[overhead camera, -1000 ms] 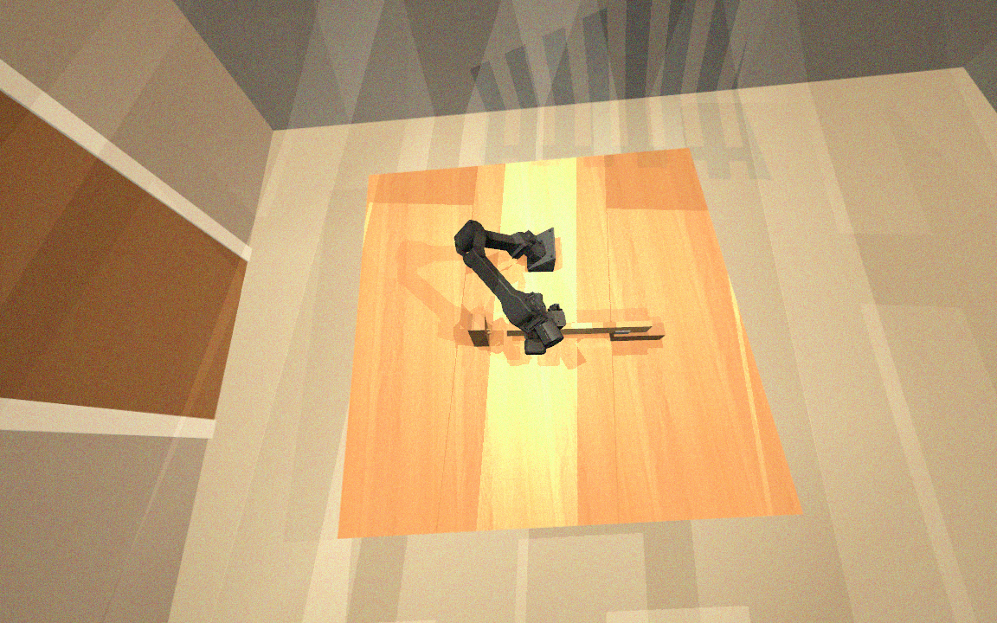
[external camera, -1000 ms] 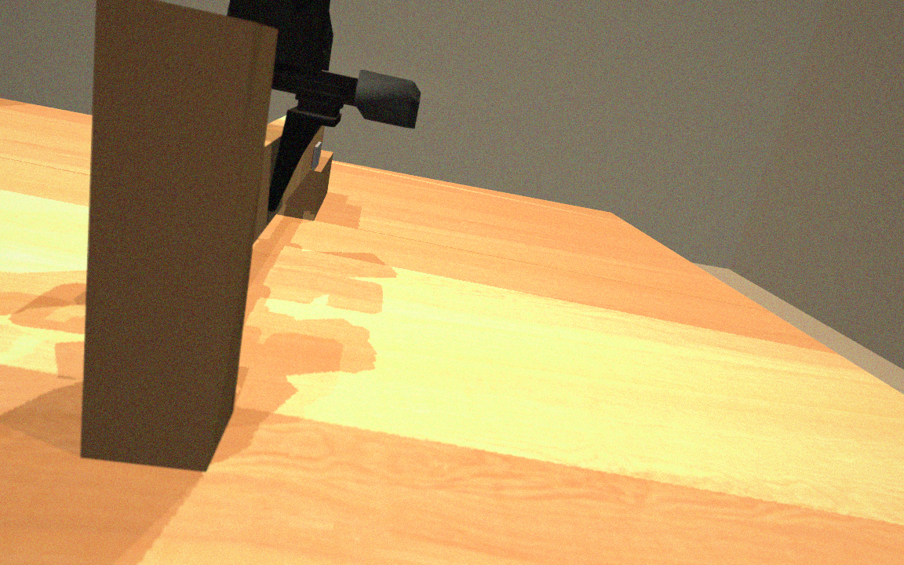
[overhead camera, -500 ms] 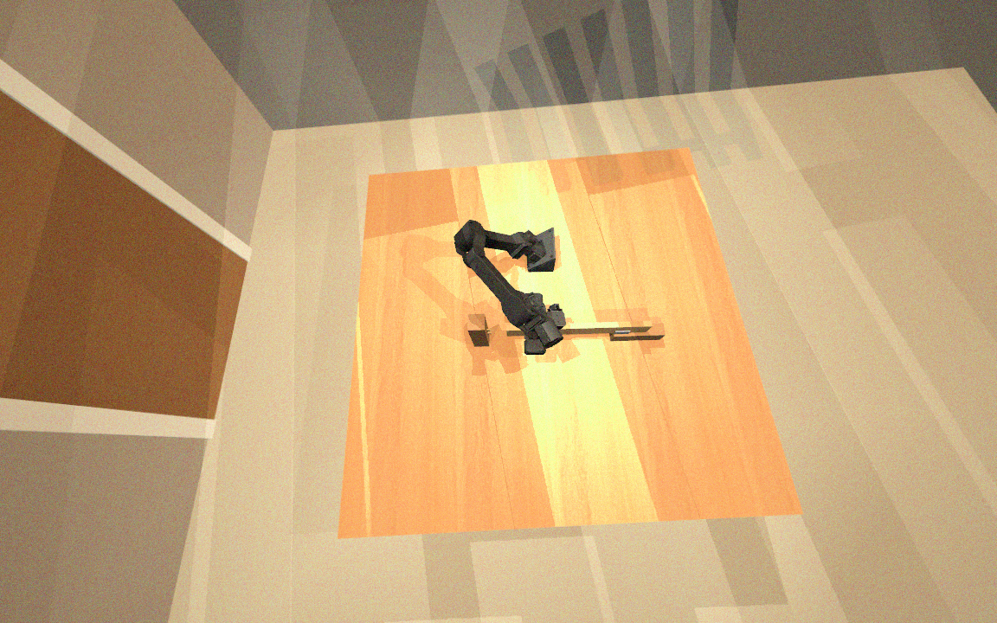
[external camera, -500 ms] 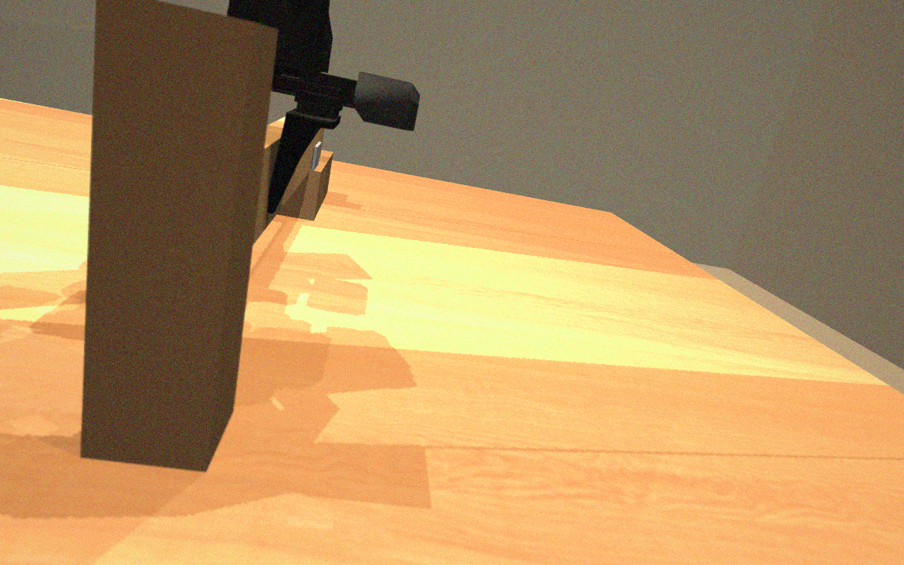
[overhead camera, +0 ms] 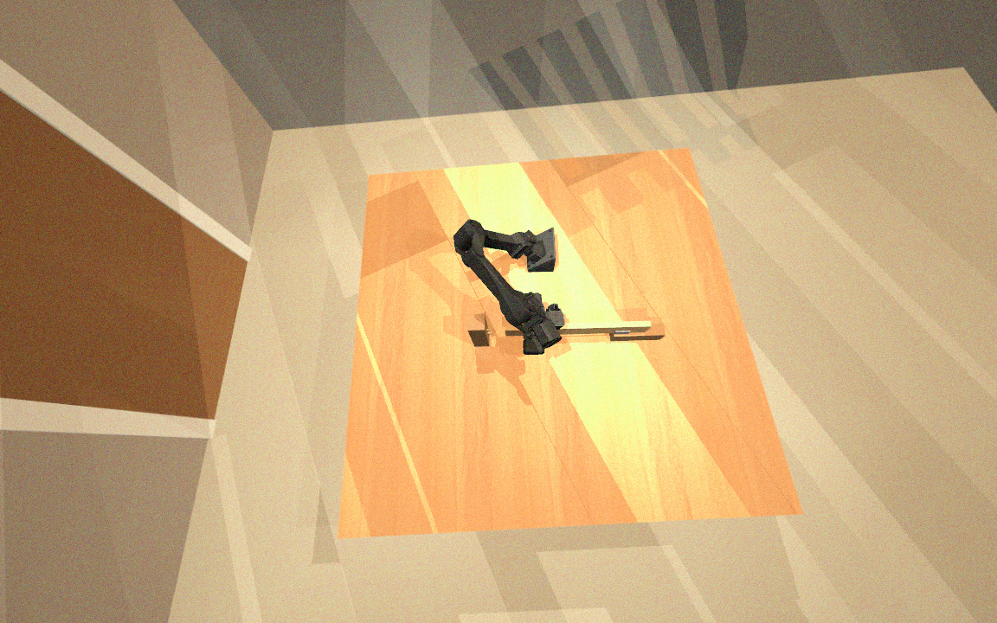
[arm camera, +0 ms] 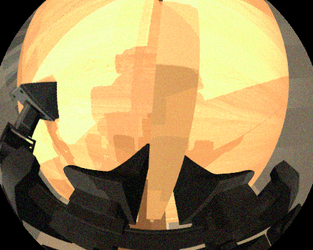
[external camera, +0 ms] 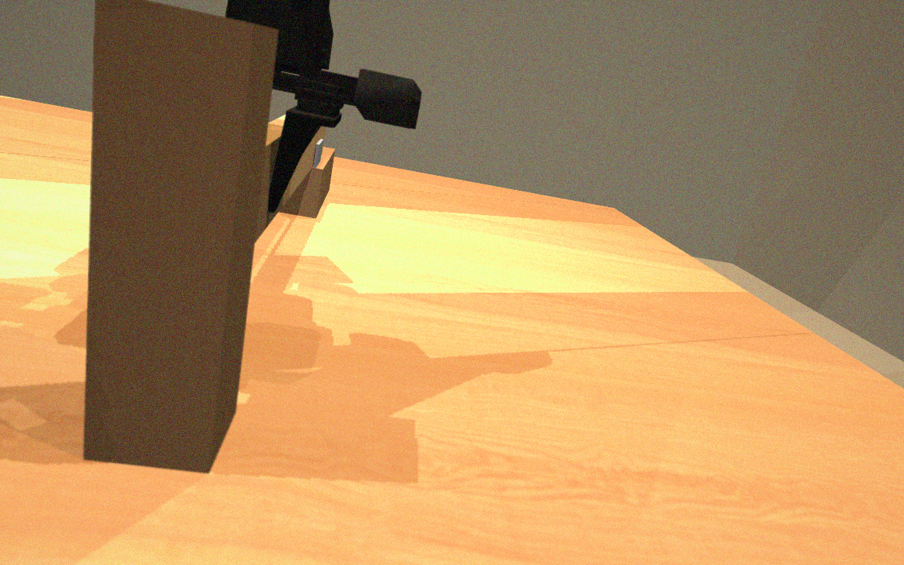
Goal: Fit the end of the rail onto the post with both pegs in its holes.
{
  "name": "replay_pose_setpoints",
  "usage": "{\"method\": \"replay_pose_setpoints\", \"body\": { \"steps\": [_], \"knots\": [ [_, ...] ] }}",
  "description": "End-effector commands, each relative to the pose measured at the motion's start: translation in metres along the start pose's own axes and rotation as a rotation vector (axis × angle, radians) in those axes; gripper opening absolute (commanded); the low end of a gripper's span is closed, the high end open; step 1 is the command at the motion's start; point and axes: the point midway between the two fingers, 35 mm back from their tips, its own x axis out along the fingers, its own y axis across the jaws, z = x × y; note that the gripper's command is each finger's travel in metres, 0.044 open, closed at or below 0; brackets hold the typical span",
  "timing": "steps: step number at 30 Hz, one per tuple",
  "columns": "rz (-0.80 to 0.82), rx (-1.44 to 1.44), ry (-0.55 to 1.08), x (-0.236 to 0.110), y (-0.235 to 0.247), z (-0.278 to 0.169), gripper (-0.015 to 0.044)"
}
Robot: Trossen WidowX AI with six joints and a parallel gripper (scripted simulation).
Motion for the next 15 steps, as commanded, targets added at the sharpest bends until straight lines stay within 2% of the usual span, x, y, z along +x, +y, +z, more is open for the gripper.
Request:
{"method": "replay_pose_setpoints", "body": {
  "steps": [1, 15],
  "knots": [
    [-0.002, -0.004, -0.001, -0.0018, -0.0003, -0.0019, 0.0000],
    [-0.002, -0.004, -0.001, -0.0020, -0.0006, -0.0063, 0.0000]
  ]
}}
